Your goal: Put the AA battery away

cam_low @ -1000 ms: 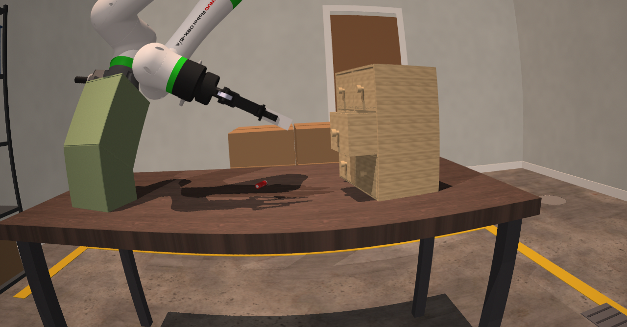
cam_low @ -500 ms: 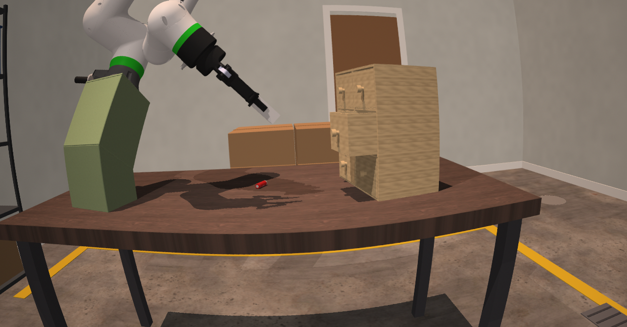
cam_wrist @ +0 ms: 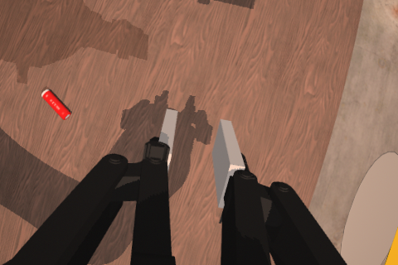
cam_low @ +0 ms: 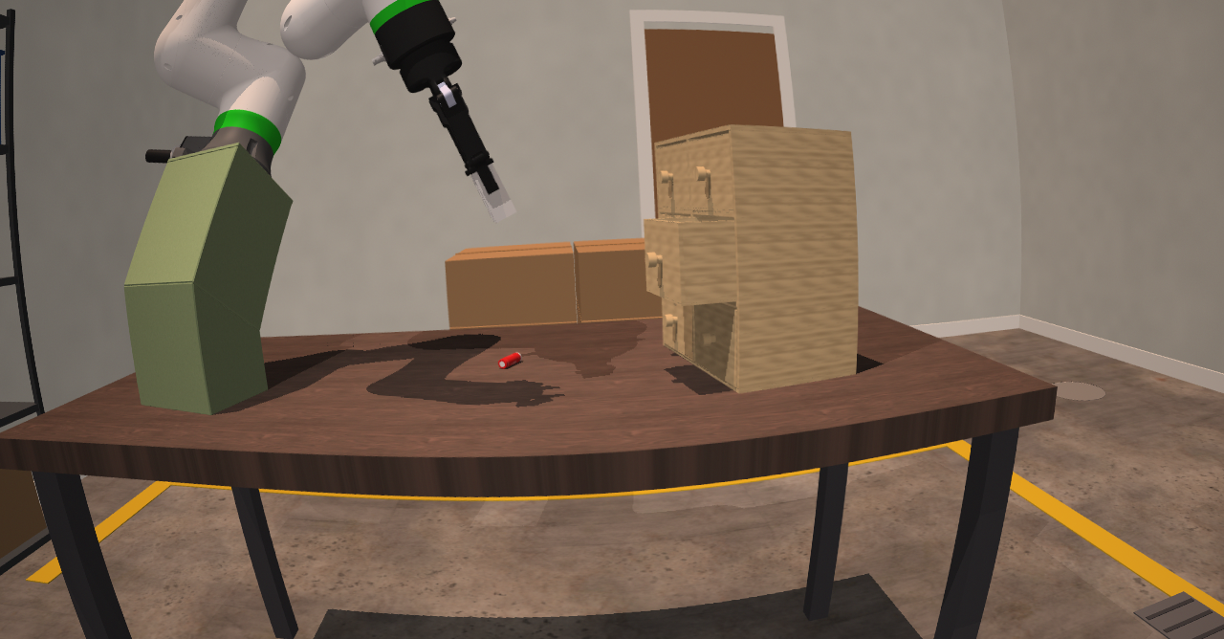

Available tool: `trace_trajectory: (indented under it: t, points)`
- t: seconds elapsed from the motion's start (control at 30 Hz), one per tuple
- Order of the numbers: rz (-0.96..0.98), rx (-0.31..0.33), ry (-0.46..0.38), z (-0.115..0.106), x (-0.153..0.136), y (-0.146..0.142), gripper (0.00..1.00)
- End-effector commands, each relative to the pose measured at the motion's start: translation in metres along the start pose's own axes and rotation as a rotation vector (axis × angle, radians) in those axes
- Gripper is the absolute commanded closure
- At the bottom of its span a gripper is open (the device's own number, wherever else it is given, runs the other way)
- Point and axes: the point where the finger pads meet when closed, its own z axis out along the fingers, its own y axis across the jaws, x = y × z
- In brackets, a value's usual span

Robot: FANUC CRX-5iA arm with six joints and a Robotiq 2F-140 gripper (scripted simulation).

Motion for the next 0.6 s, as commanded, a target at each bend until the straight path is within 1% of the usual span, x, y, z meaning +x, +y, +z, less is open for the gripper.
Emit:
trace_trajectory:
  t: [0.0, 0.07, 0.13, 0.37, 0.57]
  points:
    - [0.002, -0.012, -0.136, -0.018, -0.008, 0.003, 0.8]
    - [0.002, -0.012, -0.181, -0.023, -0.01, 0.003, 0.8]
    - [0.002, -0.012, -0.181, -0.023, -0.01, 0.003, 0.8]
    - [0.003, -0.012, -0.324, -0.038, -0.015, 0.003, 0.8]
    - [0.003, -0.012, -0.404, -0.047, -0.019, 0.002, 0.8]
